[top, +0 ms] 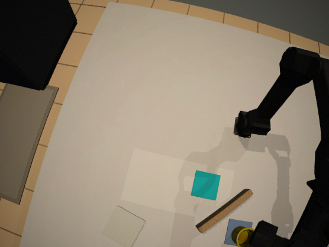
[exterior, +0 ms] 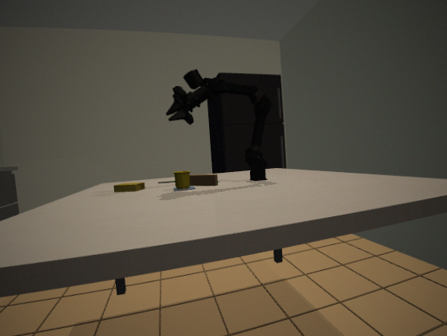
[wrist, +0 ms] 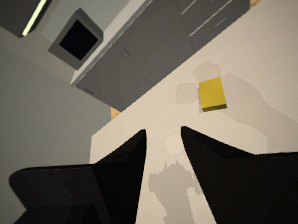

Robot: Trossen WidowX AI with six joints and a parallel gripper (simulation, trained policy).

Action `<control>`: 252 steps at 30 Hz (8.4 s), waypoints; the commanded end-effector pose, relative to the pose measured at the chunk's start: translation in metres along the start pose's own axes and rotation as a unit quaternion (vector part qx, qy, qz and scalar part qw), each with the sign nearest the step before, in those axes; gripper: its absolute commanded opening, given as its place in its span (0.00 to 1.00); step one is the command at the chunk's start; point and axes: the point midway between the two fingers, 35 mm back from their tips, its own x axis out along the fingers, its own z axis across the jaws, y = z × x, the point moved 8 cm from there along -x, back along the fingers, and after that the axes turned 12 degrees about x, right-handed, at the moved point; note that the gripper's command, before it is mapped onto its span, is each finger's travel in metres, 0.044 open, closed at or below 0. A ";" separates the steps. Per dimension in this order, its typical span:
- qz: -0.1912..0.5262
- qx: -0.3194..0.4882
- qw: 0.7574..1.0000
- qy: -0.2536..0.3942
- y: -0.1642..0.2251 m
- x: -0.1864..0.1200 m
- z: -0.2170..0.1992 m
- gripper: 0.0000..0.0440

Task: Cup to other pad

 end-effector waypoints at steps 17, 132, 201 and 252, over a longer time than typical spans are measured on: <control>0.088 0.119 0.985 0.088 0.003 0.017 0.015 0.37; 0.240 0.158 0.831 0.476 0.079 0.092 -0.108 0.02; 0.083 0.330 0.826 0.450 0.058 0.028 -0.223 0.01; 0.019 0.388 0.845 0.368 0.084 -0.022 -0.237 0.63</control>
